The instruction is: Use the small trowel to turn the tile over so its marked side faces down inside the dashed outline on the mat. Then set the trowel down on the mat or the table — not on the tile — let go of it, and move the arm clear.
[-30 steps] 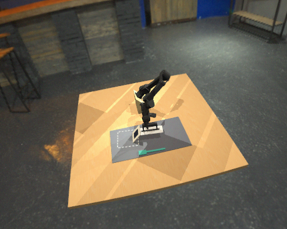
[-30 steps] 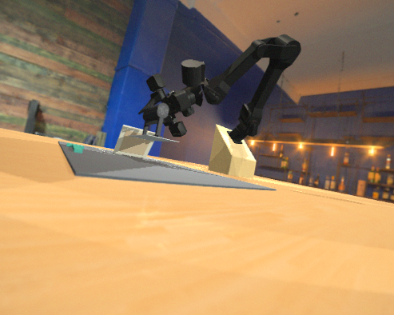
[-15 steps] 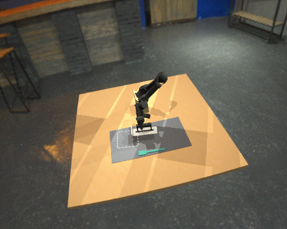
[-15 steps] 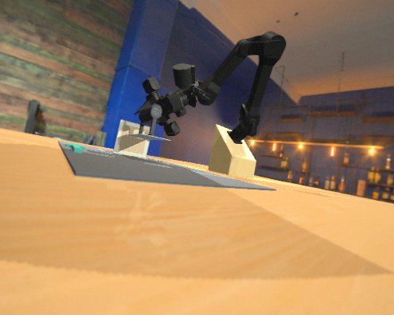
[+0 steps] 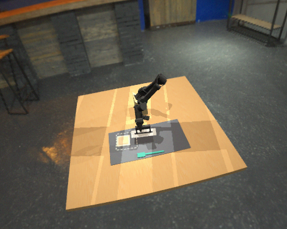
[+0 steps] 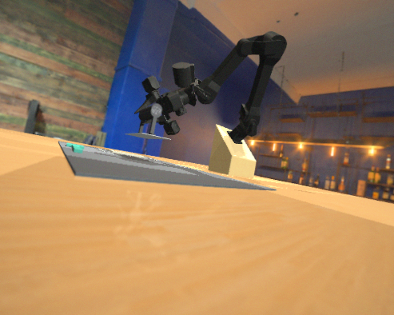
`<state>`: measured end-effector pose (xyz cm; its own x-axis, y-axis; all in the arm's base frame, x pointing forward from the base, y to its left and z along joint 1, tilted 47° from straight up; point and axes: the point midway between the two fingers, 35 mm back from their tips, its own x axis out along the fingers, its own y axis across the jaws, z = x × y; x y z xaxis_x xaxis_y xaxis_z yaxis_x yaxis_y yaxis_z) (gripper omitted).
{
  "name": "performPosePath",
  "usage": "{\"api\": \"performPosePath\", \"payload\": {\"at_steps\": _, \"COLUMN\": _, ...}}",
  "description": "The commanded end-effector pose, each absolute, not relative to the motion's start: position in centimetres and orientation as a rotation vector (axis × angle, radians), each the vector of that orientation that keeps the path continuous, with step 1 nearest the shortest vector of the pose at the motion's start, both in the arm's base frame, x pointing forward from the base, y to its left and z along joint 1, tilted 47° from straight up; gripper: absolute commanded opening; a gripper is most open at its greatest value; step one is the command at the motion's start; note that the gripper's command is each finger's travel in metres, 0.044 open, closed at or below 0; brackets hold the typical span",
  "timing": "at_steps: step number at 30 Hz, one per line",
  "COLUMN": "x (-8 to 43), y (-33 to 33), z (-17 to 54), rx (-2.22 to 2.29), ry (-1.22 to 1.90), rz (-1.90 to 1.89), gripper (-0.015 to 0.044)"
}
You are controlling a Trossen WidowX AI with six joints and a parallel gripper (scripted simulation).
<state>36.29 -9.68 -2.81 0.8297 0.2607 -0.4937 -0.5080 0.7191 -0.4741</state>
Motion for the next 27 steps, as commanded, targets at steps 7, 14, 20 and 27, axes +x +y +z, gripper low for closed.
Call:
{"api": "performPosePath", "payload": {"at_steps": 7, "x": 36.9, "y": -9.2, "z": 0.9, "rx": -0.645, "ry": 0.409, "rz": 0.422, "gripper": 0.0000}}
{"api": "performPosePath", "payload": {"at_steps": 14, "x": 37.0, "y": -8.5, "z": 2.8, "rx": -0.644, "ry": 0.408, "rz": 0.422, "gripper": 0.0000}}
{"api": "performPosePath", "payload": {"at_steps": 20, "x": 37.0, "y": -8.5, "z": 2.8, "rx": -0.644, "ry": 0.408, "rz": 0.422, "gripper": 0.0000}}
{"api": "performPosePath", "payload": {"at_steps": 27, "x": 37.0, "y": -8.5, "z": 2.8, "rx": -0.644, "ry": 0.408, "rz": 0.422, "gripper": 0.0000}}
